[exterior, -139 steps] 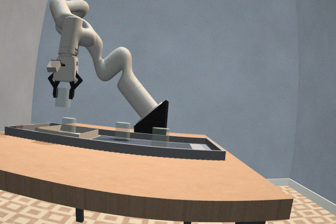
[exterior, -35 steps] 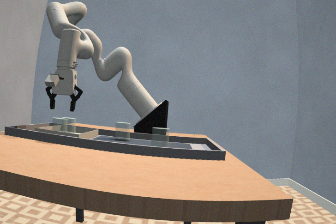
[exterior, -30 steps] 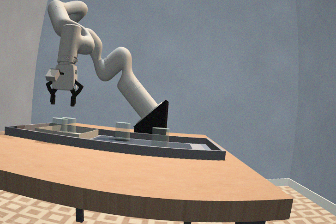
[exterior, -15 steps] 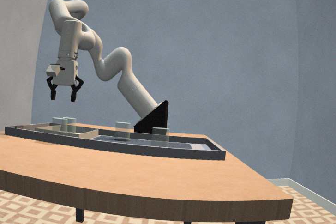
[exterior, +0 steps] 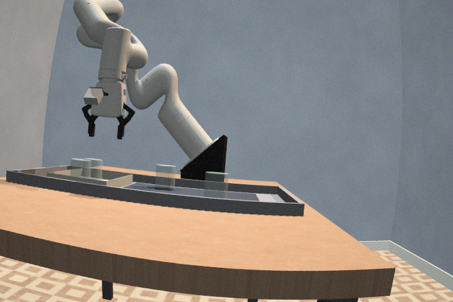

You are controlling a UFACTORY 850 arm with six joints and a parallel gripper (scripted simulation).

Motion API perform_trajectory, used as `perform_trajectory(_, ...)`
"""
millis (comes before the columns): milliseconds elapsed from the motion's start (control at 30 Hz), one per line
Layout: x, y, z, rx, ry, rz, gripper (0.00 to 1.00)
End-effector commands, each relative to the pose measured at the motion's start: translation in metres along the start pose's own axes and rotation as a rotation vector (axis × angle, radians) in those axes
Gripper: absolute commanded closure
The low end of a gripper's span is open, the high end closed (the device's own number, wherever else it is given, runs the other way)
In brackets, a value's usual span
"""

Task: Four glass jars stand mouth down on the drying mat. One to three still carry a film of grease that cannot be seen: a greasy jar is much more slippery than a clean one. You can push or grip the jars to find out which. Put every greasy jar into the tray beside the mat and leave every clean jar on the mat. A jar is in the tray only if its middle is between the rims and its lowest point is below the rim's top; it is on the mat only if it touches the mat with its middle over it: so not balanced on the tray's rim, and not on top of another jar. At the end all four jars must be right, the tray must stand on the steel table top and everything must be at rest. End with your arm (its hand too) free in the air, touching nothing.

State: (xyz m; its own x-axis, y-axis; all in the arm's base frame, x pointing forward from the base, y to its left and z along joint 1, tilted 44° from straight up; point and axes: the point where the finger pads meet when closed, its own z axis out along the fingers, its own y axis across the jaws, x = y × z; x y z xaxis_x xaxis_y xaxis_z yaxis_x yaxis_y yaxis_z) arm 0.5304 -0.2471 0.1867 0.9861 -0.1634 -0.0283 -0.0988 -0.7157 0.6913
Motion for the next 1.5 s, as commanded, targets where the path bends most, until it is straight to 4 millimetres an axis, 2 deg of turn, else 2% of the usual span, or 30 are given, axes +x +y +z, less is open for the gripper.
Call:
perform_trajectory(0, -0.001, -0.032, -0.001, -0.001, 0.003, 0.002, 0.0)
perform_trajectory(67, -0.002, -0.048, -0.001, -0.001, 0.003, 0.002, 0.0)
perform_trajectory(133, -0.002, -0.048, -0.001, -0.001, 0.003, 0.002, 0.0)
perform_trajectory(633, -0.01, -0.173, -0.001, -0.001, 0.003, 0.002, 0.0)
perform_trajectory(700, -0.01, -0.173, -0.001, -0.001, 0.003, 0.002, 0.0)
perform_trajectory(1200, -0.018, -0.297, -0.001, -0.001, 0.003, 0.002, 0.0)
perform_trajectory(1267, -0.018, -0.297, -0.001, -0.001, 0.003, 0.002, 0.0)
perform_trajectory(1400, -0.02, -0.33, 0.0, -0.001, 0.003, 0.002, 0.0)
perform_trajectory(1467, -0.02, -0.33, 0.0, -0.001, 0.003, 0.002, 0.0)
